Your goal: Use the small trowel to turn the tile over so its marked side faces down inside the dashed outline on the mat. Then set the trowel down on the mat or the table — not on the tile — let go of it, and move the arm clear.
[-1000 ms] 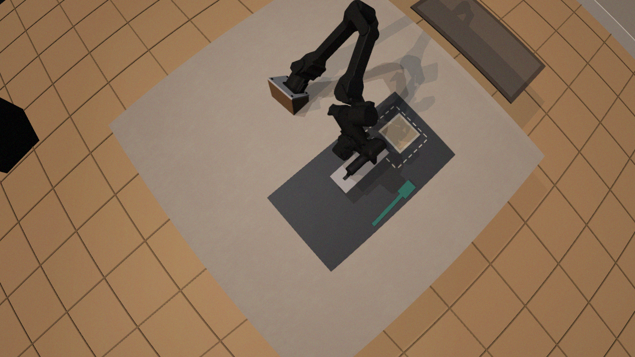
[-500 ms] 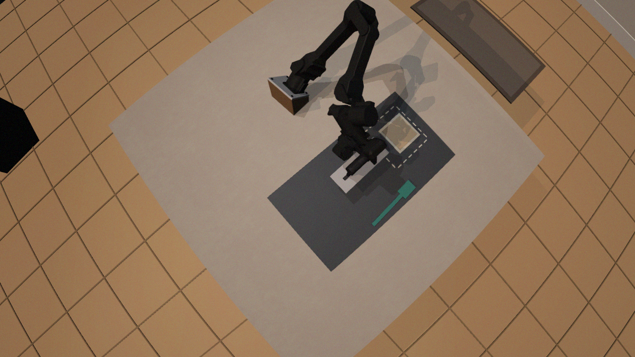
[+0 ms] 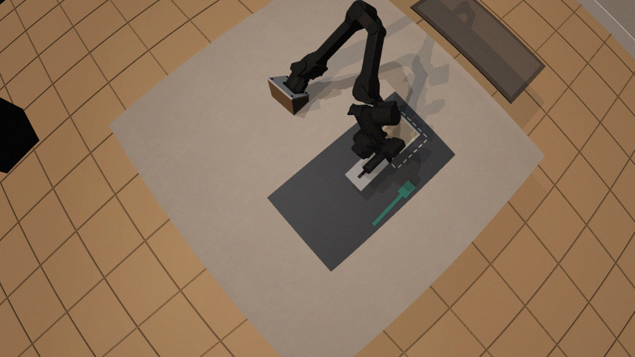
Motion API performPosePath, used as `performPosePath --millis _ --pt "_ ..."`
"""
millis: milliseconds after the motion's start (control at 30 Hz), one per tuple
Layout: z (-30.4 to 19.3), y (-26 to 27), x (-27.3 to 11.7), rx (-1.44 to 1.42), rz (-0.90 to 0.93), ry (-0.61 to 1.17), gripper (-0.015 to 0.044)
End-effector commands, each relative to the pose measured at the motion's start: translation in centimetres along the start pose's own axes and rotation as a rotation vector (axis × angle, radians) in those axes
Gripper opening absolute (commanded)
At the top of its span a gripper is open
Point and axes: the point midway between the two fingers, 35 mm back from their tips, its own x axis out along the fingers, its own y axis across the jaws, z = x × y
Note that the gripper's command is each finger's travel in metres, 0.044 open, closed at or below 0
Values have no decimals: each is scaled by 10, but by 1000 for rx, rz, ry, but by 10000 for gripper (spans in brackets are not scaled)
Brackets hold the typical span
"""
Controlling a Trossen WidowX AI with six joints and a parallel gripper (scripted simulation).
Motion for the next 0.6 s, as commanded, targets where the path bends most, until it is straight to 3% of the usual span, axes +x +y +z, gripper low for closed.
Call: performPosePath --millis 0,567 --pt "-20 10 7 -14 4 -15 0" --pt "-144 18 41 -16 -3 -50 0"
